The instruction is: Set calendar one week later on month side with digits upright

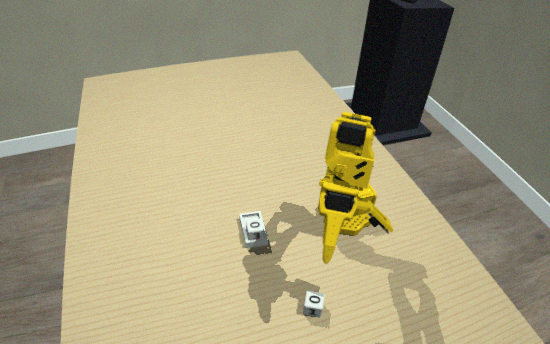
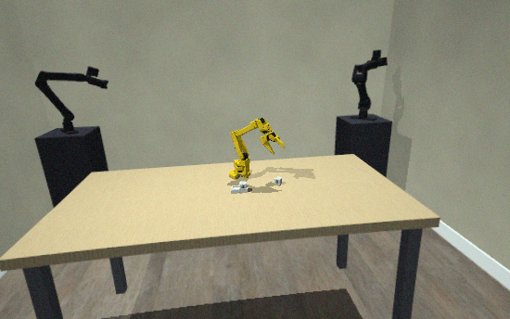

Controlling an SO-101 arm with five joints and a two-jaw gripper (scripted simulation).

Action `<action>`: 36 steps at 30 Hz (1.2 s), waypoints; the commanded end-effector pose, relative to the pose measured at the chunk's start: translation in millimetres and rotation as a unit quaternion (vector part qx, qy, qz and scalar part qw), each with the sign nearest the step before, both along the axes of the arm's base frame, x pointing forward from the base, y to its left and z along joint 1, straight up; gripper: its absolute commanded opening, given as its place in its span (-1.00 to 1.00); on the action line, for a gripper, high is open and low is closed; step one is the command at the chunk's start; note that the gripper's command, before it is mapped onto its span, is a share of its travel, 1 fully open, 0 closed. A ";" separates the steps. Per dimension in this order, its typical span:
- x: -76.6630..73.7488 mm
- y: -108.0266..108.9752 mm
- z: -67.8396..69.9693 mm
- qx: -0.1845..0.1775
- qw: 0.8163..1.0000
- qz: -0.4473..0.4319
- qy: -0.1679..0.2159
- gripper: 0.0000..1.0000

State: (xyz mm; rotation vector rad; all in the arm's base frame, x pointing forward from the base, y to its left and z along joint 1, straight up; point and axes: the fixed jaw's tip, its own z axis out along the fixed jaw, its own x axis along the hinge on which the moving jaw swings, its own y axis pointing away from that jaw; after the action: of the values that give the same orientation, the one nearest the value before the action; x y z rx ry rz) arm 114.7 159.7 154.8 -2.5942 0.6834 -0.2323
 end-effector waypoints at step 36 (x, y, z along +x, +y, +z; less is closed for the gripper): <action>47.4 -141.7 -15.4 0.063 0.867 -0.495 0.000 -0.30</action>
State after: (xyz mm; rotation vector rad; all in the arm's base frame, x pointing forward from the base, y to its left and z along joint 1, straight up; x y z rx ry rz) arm 160.0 29.2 135.3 -1.9950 1.8431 -0.4159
